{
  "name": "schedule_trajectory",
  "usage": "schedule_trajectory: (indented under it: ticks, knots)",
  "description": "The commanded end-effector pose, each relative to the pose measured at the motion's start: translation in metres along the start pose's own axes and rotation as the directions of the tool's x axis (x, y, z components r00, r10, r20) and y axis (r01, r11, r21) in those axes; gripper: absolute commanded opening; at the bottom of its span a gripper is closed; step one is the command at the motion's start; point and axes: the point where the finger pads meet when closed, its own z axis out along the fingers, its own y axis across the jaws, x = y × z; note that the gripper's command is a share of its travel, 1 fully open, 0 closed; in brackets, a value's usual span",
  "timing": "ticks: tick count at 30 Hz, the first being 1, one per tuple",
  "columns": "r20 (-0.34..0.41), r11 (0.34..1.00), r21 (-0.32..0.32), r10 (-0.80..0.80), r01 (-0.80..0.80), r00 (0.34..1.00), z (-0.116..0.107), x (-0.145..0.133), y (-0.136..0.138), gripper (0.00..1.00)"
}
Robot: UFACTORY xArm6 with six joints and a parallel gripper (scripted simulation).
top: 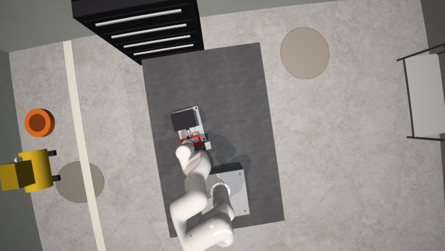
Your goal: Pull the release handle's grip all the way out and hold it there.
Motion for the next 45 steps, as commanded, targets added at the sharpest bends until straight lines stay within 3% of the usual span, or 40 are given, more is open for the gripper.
schedule_trajectory:
  ticks: [1, 14, 45]
  knots:
    - [0.000, 1.000, 0.001, -0.001, 0.001, 1.000, -0.001, 0.000, 0.014, 0.00]
    - [0.000, 1.000, 0.001, -0.001, 0.001, 1.000, -0.001, 0.000, 0.029, 0.00]
    - [0.000, 1.000, 0.001, -0.001, 0.001, 1.000, -0.001, 0.000, 0.031, 0.00]
